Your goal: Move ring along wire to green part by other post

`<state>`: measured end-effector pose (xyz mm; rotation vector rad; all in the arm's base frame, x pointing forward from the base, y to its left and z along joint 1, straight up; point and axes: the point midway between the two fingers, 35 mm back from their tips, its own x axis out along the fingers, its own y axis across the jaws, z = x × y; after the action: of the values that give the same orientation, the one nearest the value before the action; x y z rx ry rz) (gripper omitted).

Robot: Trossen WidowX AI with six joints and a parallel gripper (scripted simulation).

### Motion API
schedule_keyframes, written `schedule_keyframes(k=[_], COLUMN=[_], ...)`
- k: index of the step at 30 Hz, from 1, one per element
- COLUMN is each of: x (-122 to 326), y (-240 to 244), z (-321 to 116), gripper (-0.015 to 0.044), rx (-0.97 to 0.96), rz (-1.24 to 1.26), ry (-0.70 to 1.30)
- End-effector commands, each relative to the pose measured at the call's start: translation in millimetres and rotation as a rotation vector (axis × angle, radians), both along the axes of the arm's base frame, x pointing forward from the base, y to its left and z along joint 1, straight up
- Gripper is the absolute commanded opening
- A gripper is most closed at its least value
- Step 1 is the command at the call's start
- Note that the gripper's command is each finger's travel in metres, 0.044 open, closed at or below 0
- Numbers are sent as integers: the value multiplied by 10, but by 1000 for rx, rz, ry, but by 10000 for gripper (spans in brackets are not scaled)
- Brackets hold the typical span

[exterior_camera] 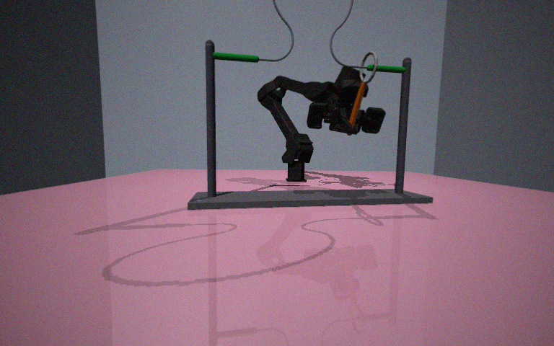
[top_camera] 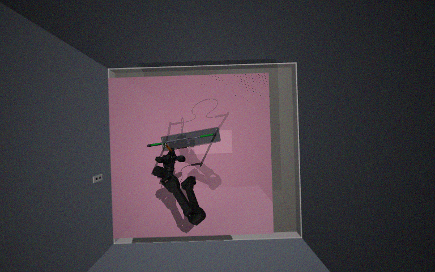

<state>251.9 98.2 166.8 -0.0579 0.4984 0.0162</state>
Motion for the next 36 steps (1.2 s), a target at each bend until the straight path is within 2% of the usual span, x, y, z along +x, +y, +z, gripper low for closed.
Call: schedule_keyframes(k=[1, 36], x=[0, -16], y=[41, 170], z=[-1, -194], gripper=[-150, -150], rx=[-1, 0], rz=[-4, -4], ry=[1, 0])
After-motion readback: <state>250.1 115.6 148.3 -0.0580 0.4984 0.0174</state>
